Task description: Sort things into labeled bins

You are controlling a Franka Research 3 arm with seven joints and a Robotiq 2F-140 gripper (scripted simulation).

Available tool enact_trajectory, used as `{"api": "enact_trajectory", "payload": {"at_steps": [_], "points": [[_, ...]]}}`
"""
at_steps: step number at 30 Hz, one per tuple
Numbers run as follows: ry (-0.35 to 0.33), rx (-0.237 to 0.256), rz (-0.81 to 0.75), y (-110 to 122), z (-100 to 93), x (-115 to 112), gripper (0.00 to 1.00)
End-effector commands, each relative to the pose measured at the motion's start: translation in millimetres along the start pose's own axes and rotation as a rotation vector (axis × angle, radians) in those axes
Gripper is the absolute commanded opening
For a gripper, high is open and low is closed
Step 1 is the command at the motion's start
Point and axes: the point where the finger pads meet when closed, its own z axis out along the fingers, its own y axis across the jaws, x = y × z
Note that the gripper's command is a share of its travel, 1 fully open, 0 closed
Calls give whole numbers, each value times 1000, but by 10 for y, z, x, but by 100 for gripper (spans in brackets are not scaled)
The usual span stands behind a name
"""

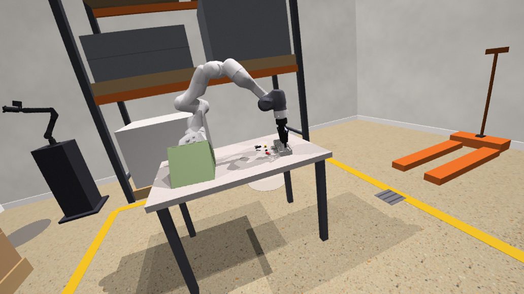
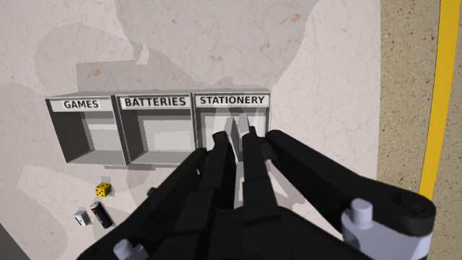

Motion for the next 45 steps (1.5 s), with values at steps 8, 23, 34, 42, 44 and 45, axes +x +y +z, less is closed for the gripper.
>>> {"api": "enact_trajectory", "payload": {"at_steps": [8,23,34,42,44,45], "points": [[2,-3,2,11,5,8,5],[2,-3,2,10,-155,8,5],[2,-3,2,10,-275,7,5],[2,-3,2,9,-568,7,5],[2,-3,2,9,-589,7,5],[2,-3,2,9,-589,7,5]]}}
